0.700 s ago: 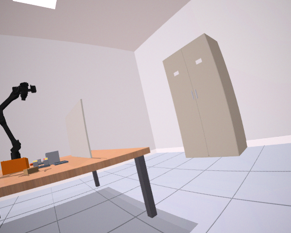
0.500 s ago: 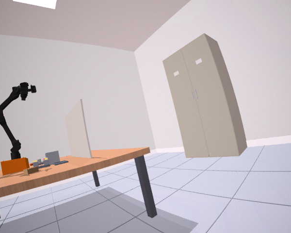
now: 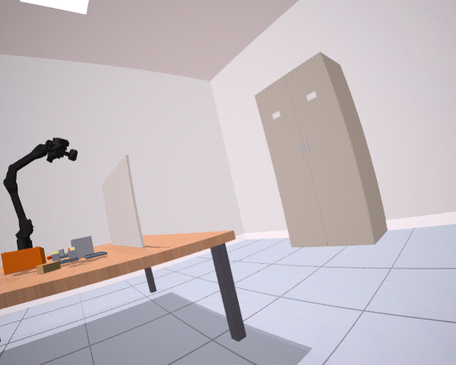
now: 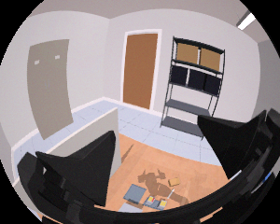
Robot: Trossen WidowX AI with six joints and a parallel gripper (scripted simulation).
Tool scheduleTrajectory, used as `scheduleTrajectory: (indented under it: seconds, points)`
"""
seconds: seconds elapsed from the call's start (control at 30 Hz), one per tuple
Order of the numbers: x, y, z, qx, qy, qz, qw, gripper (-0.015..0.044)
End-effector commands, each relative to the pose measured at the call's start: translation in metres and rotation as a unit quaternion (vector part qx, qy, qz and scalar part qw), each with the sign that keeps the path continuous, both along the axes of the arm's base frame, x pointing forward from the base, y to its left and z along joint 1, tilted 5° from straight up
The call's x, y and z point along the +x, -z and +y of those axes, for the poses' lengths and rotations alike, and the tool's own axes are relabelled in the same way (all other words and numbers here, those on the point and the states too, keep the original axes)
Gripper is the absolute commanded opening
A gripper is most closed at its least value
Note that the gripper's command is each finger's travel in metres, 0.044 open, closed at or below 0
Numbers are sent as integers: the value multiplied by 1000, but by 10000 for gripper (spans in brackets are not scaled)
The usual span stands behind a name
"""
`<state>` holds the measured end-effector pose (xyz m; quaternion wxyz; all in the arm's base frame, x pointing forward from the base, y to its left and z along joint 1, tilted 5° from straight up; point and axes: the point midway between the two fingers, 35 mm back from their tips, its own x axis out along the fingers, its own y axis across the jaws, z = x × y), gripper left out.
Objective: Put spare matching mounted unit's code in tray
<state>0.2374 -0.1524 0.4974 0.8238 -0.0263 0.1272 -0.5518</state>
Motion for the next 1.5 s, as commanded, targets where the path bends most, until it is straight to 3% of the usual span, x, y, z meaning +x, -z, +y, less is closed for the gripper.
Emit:
scheduleTrajectory:
  seconds: [0.0, 0.33, 0.67, 1.33, 1.47]
  points:
    - [48, 47, 3, 35, -64, 99, 992, 440]
    - [122, 194, 30, 190, -239, 319, 897, 440]
    - [125, 332, 83, 424, -370, 441, 699, 440]
    - [123, 340, 88, 441, -376, 444, 683, 440]
    - [122, 346, 131, 380, -452, 489, 642, 440]
